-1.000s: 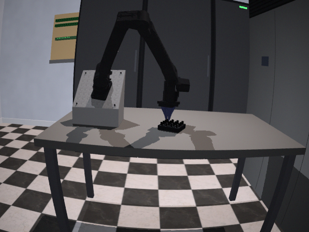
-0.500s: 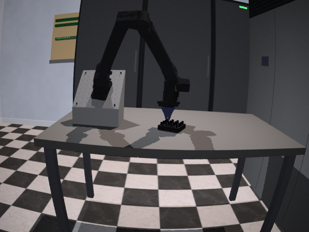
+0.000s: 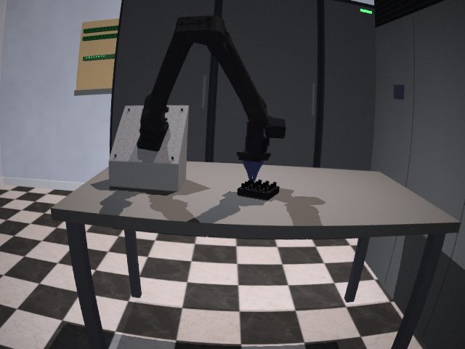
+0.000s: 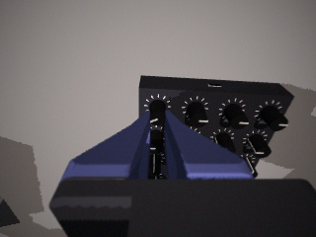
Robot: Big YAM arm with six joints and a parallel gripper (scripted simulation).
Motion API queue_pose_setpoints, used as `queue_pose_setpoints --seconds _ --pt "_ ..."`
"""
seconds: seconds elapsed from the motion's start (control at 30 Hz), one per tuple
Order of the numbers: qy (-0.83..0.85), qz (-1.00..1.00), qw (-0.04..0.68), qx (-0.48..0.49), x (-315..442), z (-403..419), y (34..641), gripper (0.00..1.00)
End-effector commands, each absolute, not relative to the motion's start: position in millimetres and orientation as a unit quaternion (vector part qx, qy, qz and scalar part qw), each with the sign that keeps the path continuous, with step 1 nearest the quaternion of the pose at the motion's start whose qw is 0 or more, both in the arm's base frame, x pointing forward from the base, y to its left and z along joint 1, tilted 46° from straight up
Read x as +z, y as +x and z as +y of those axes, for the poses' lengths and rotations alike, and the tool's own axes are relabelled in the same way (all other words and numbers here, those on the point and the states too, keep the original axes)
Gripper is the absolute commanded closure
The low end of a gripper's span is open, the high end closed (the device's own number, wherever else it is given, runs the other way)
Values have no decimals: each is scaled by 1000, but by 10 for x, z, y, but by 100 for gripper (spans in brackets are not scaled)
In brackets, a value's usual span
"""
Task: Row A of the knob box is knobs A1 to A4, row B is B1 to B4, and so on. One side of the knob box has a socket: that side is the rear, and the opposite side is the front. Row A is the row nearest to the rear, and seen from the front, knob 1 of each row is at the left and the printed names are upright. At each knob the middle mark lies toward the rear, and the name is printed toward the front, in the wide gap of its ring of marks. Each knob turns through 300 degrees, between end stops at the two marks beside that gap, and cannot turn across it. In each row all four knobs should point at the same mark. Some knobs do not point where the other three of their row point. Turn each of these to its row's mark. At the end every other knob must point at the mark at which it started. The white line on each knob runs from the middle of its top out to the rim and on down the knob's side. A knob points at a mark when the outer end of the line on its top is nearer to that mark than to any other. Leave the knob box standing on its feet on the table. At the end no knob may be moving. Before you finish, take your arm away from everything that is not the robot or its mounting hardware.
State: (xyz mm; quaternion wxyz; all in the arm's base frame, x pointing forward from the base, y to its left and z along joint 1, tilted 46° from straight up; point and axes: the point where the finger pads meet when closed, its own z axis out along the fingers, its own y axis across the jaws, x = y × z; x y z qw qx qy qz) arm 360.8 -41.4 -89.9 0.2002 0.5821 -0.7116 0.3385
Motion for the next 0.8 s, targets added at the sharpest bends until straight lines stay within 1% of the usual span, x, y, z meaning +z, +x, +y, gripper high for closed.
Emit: queue_pose_setpoints --seconds 0.0,0.77 --pt "582 -712 191 343 -883 -397 3666 92" --pt "548 -739 175 351 -883 -398 3667 92"
